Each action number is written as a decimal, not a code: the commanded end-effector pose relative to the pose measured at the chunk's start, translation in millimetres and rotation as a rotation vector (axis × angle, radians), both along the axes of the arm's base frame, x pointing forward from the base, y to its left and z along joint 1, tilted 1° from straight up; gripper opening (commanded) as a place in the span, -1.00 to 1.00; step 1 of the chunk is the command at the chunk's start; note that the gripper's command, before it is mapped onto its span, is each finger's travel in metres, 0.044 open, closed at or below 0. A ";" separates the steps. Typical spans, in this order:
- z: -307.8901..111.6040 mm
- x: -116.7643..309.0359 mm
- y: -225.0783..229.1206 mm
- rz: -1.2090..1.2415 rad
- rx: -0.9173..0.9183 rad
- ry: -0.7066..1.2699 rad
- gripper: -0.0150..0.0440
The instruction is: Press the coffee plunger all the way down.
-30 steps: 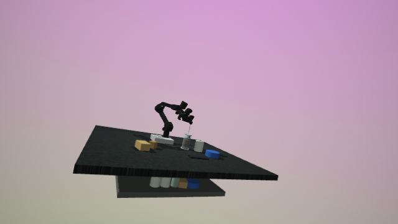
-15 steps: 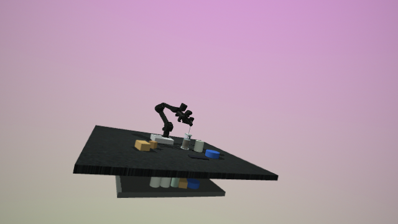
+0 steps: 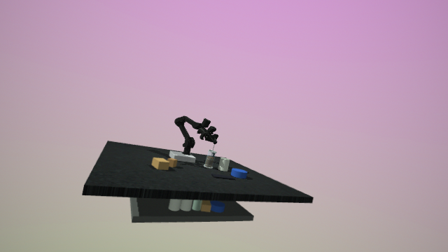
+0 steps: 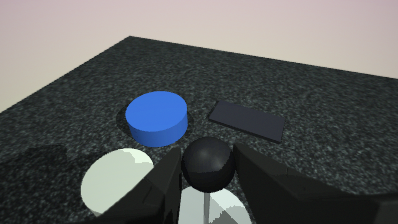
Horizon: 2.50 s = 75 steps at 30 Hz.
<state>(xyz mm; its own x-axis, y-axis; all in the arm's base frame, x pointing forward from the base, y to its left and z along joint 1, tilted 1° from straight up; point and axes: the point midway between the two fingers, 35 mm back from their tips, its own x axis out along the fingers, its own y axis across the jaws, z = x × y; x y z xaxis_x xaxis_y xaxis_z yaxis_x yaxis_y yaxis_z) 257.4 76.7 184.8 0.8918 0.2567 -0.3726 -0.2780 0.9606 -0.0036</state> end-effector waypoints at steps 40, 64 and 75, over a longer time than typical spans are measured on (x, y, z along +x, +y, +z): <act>-40.1 13.2 3.2 0.003 -0.035 0.099 -0.11; -39.0 16.8 4.2 0.003 -0.034 0.099 -0.11; -38.3 18.1 4.6 0.003 -0.034 0.098 -0.11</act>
